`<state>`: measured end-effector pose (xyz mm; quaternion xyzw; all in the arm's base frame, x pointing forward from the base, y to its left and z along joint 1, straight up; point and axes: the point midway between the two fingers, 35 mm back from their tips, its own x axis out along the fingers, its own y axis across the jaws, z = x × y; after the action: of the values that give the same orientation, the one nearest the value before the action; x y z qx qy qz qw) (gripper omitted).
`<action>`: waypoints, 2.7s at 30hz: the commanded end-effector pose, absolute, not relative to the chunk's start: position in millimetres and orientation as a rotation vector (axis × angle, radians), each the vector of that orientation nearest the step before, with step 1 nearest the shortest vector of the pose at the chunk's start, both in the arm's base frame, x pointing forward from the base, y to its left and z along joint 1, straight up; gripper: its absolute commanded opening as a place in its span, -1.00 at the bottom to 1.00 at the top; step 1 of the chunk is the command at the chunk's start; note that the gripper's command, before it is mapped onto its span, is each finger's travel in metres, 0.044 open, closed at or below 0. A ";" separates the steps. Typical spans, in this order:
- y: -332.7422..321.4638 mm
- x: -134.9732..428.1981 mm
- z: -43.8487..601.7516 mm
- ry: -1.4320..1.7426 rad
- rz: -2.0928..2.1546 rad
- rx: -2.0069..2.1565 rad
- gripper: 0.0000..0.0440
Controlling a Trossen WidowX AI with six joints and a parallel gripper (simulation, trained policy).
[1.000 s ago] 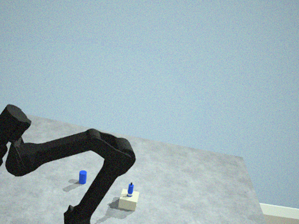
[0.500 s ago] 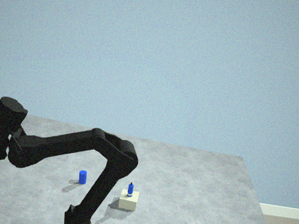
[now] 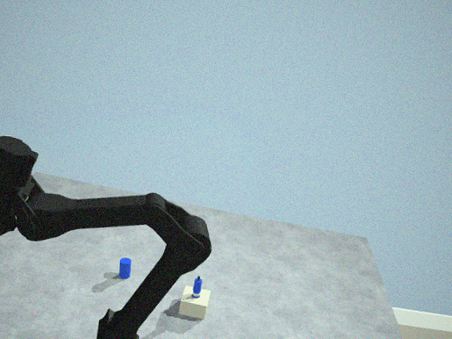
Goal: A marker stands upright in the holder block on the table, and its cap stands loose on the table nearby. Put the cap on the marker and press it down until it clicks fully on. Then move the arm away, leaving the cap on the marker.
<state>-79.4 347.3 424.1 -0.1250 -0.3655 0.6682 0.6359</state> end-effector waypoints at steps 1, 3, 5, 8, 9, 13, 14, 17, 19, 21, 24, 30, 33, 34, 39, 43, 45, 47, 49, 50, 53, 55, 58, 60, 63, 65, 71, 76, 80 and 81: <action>348.8 -73.9 423.7 -0.796 1.541 -0.302 0.49; 349.9 -71.3 421.6 -0.776 1.548 -0.314 0.50; 350.9 -68.6 419.5 -0.755 1.554 -0.327 0.50; 352.3 -64.5 416.2 -0.724 1.562 -0.346 0.50; 352.8 -63.1 415.0 -0.714 1.565 -0.352 0.50; 354.4 -57.4 410.3 -0.671 1.574 -0.377 0.48; 354.8 -56.0 409.1 -0.660 1.576 -0.383 0.48; 355.7 -51.6 405.3 -0.627 1.582 -0.402 0.48; 356.2 -48.6 402.8 -0.604 1.585 -0.414 0.48; 356.7 -45.6 400.2 -0.581 1.588 -0.426 0.48; 357.2 -41.1 396.3 -0.546 1.592 -0.443 0.49; 357.6 -31.7 388.2 -0.475 1.597 -0.477 0.50; 357.6 -26.9 384.1 -0.438 1.598 -0.493 0.50; 357.5 -25.2 382.7 -0.426 1.598 -0.499 0.50; 357.1 -17.0 375.6 -0.364 1.597 -0.525 0.50; 356.4 -10.3 369.7 -0.313 1.595 -0.546 0.50; 355.9 -6.8 366.8 -0.287 1.593 -0.555 0.50; 355.4 -3.4 363.8 -0.262 1.590 -0.565 0.50; 354.8 0.1 360.8 -0.236 1.588 -0.575 0.51; 354.5 1.8 359.3 -0.223 1.586 -0.579 0.51; 353.5 7.1 354.8 -0.183 1.581 -0.593 0.51; 352.7 10.6 351.8 -0.157 1.577 -0.602 0.51; 351.4 15.9 347.3 -0.117 1.570 -0.615 0.51; 350.5 19.5 344.2 -0.091 1.565 -0.623 0.51; 349.0 25.0 339.6 -0.051 1.556 -0.635 0.51; 348.0 28.6 336.6 -0.024 1.550 -0.643 0.51; 344.5 39.7 327.4 0.057 1.530 -0.665 0.51; 341.3 49.1 319.8 0.124 1.510 -0.681 0.52; 338.6 56.7 313.8 0.178 1.492 -0.693 0.52; 337.9 58.6 312.3 0.191 1.488 -0.696 0.52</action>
<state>52.6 339.6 314.7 -0.3088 0.0660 0.6673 0.6746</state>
